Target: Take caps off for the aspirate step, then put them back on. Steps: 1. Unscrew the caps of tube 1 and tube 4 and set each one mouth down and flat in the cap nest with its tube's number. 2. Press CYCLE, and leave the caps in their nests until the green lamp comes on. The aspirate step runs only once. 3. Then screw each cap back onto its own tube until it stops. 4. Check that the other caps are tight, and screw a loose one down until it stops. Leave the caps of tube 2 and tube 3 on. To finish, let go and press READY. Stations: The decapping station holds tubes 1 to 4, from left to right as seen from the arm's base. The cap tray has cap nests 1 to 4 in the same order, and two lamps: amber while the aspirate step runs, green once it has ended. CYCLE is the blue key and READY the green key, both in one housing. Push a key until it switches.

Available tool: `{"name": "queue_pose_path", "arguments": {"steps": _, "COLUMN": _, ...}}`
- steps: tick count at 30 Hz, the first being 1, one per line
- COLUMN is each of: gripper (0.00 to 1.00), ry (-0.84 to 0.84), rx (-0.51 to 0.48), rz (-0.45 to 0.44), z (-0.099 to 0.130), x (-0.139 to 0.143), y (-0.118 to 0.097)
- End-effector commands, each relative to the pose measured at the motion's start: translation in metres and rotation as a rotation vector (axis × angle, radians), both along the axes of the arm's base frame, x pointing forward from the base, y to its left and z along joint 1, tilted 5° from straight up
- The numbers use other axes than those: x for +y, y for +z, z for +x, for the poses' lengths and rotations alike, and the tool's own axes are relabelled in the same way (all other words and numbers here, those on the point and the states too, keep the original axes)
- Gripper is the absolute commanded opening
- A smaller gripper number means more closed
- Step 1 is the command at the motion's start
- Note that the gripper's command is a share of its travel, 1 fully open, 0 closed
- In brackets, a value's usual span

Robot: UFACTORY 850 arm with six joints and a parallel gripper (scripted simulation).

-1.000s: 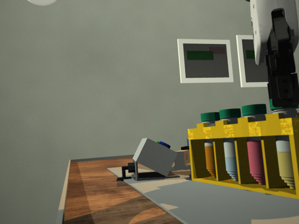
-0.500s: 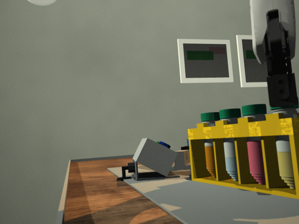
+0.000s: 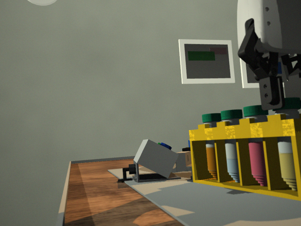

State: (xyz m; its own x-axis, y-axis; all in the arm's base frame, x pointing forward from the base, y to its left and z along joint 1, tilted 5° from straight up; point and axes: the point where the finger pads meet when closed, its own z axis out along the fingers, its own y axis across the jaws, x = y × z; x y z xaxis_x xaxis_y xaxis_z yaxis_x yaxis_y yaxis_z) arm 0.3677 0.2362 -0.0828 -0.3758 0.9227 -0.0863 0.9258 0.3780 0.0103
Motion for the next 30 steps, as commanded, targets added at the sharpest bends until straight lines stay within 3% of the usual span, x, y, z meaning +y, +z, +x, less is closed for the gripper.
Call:
{"name": "queue_pose_path", "arguments": {"steps": 1, "gripper": 0.46, "ry": -0.223, "rx": -0.031, "rz": 0.023, "z": 0.0006, "x": 0.0003, "y": 0.0004}}
{"name": "queue_pose_path", "arguments": {"steps": 2, "gripper": 0.46, "ry": -0.306, "rx": -0.037, "rz": 0.027, "z": 0.0006, "x": 0.0003, "y": 0.0004}}
{"name": "queue_pose_path", "arguments": {"steps": 4, "gripper": 0.46, "ry": -0.306, "rx": -0.037, "rz": 0.027, "z": 0.0006, "x": 0.0003, "y": 0.0004}}
{"name": "queue_pose_path", "arguments": {"steps": 6, "gripper": 0.46, "ry": -0.472, "rx": -0.048, "rz": 0.036, "z": 0.0006, "x": 0.0003, "y": 0.0004}}
{"name": "queue_pose_path", "arguments": {"steps": 11, "gripper": 0.46, "ry": -0.638, "rx": -0.060, "rz": 0.044, "z": 0.0006, "x": 0.0003, "y": 0.0004}}
{"name": "queue_pose_path", "arguments": {"steps": 13, "gripper": 0.46, "ry": -0.778, "rx": -0.068, "rz": 0.049, "z": 0.0006, "x": 0.0003, "y": 0.0004}}
{"name": "queue_pose_path", "arguments": {"steps": 23, "gripper": 0.46, "ry": -0.792, "rx": -0.070, "rz": 0.051, "z": 0.0006, "x": 0.0003, "y": 0.0004}}
{"name": "queue_pose_path", "arguments": {"steps": 24, "gripper": 0.00, "ry": -0.792, "rx": -0.070, "rz": 0.051, "z": 0.0006, "x": 0.0003, "y": 0.0004}}
{"name": "queue_pose_path", "arguments": {"steps": 30, "gripper": 0.00, "ry": -0.792, "rx": -0.070, "rz": 0.051, "z": 0.0006, "x": 0.0003, "y": 0.0004}}
